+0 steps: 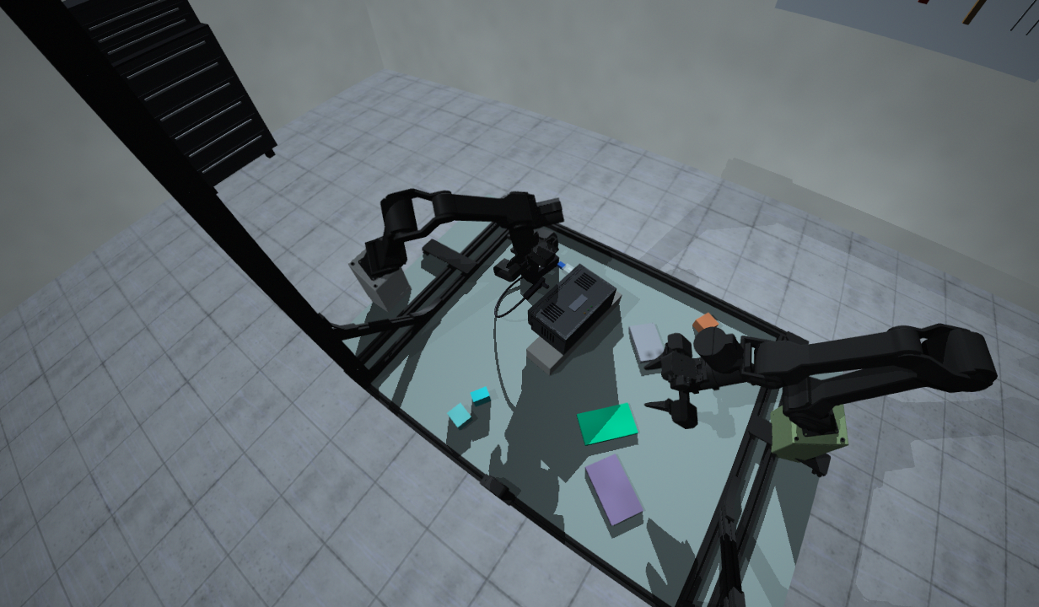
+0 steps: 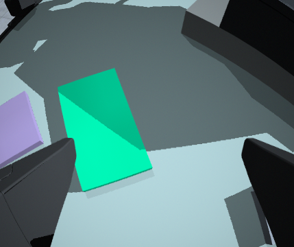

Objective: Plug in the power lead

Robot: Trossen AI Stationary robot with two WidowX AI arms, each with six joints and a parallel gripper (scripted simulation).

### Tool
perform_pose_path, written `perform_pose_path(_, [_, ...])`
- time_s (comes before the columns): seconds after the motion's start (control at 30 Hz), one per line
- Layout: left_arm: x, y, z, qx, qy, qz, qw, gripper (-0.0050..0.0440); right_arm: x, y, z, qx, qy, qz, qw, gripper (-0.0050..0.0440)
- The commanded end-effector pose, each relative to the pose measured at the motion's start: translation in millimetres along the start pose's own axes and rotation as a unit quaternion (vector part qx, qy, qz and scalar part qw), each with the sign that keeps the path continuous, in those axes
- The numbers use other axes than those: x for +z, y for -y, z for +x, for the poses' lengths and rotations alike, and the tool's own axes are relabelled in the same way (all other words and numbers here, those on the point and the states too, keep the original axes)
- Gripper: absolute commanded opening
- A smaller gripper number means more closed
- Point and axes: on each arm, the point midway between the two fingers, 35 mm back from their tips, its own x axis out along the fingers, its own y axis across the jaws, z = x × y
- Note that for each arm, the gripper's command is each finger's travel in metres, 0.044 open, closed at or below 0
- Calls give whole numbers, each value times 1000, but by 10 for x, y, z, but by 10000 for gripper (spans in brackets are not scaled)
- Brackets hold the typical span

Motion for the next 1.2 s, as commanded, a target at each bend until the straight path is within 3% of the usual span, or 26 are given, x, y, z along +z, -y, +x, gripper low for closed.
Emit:
perform_pose_path(0.0, [63, -75, 32, -14, 2, 28, 1000, 0, -1, 0, 0, 0, 0, 0, 1000, 400])
perform_pose_path(0.7, [56, -65, 69, 12, -7, 47, 999, 0, -1, 0, 0, 0, 0, 0, 1000, 400])
perform_pose_path(1.17, [36, -40, 106, 57, -17, 66, 996, 0, -1, 0, 0, 0, 0, 0, 1000, 400])
